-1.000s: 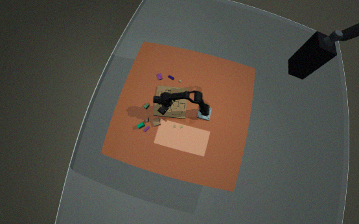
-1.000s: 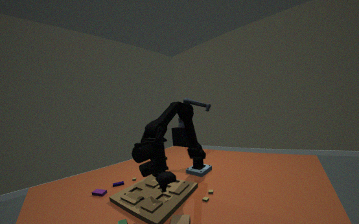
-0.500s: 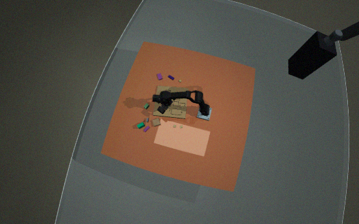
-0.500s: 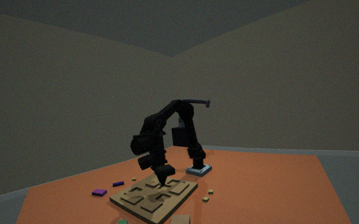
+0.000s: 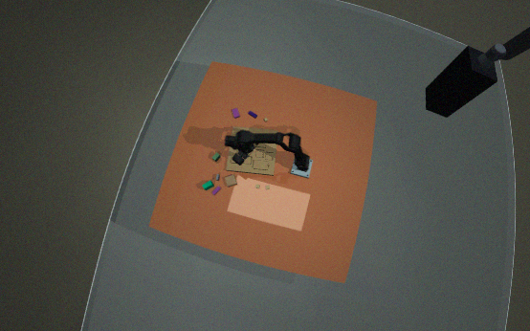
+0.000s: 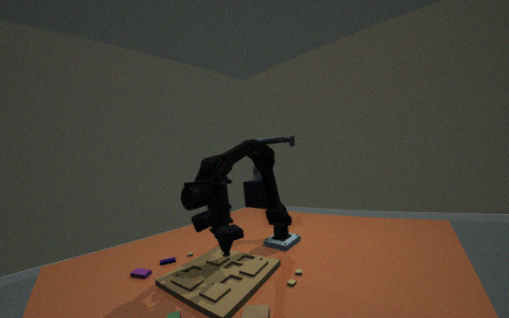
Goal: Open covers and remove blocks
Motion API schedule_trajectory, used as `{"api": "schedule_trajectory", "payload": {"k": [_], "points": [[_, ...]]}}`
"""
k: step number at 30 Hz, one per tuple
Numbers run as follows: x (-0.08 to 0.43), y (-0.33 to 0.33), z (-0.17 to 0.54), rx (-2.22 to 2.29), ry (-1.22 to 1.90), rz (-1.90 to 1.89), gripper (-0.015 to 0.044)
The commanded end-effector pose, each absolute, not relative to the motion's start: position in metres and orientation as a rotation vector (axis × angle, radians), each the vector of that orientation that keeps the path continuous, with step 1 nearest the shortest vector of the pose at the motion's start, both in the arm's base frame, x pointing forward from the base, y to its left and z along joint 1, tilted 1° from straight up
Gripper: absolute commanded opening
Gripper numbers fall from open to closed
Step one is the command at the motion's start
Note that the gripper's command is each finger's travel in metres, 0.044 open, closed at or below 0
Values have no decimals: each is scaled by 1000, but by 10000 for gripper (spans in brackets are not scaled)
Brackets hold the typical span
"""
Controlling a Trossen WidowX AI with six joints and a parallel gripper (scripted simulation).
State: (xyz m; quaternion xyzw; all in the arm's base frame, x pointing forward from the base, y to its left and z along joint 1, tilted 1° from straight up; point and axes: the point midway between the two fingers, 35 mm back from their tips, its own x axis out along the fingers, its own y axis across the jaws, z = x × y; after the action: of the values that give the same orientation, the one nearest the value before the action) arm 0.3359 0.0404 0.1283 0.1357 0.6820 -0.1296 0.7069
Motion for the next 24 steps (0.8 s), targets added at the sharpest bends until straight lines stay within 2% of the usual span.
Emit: {"api": "schedule_trajectory", "payload": {"k": [1, 24], "points": [[340, 25, 131, 304, 1509, -285, 80], [340, -63, 131, 298, 1508, -291, 80]]}}
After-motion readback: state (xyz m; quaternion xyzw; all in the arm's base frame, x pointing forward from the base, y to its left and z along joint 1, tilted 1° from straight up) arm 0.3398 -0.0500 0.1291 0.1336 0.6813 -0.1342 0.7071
